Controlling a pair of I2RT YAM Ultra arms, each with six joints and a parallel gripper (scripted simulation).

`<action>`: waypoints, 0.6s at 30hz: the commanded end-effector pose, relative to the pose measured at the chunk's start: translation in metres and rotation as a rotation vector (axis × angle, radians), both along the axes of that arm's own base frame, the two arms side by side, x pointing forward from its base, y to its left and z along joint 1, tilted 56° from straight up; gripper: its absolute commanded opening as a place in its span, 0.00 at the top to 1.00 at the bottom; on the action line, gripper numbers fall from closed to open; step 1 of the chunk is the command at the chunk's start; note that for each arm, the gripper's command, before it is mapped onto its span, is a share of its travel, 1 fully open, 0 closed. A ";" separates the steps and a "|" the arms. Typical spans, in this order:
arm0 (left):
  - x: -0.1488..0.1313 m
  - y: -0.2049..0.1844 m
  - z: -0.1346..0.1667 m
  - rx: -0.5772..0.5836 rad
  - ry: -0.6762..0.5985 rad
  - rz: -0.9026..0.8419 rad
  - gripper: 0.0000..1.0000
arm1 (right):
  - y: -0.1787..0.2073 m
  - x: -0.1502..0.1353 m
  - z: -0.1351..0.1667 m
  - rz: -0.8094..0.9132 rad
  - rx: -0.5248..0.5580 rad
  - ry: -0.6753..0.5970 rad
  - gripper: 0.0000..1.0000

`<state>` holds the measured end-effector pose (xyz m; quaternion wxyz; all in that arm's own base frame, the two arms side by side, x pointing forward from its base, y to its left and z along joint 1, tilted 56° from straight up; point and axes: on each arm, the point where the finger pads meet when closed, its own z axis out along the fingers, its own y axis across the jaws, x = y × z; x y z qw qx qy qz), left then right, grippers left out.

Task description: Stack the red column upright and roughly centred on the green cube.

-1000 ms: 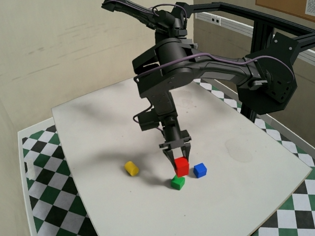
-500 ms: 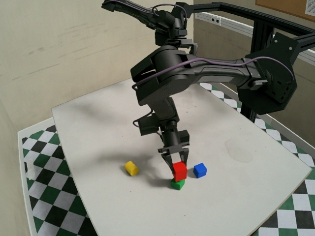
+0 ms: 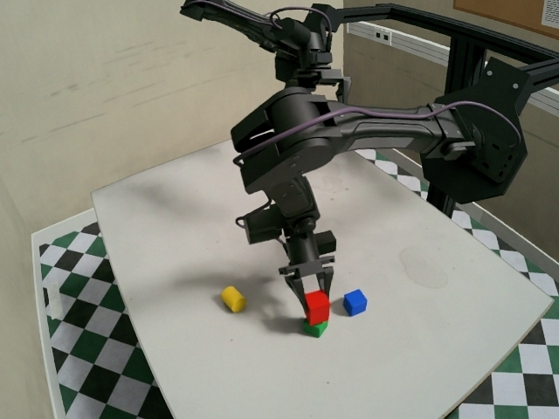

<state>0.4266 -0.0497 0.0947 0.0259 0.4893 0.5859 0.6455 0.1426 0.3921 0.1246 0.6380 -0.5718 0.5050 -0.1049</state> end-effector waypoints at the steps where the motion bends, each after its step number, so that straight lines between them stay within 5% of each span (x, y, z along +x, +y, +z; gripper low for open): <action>1: 0.005 -0.006 0.000 0.003 -0.009 -0.009 0.65 | 0.006 -0.008 0.008 0.023 0.018 0.000 0.00; 18: 0.011 -0.003 -0.005 0.004 -0.009 -0.005 0.65 | 0.006 -0.008 0.008 0.023 0.018 0.000 0.00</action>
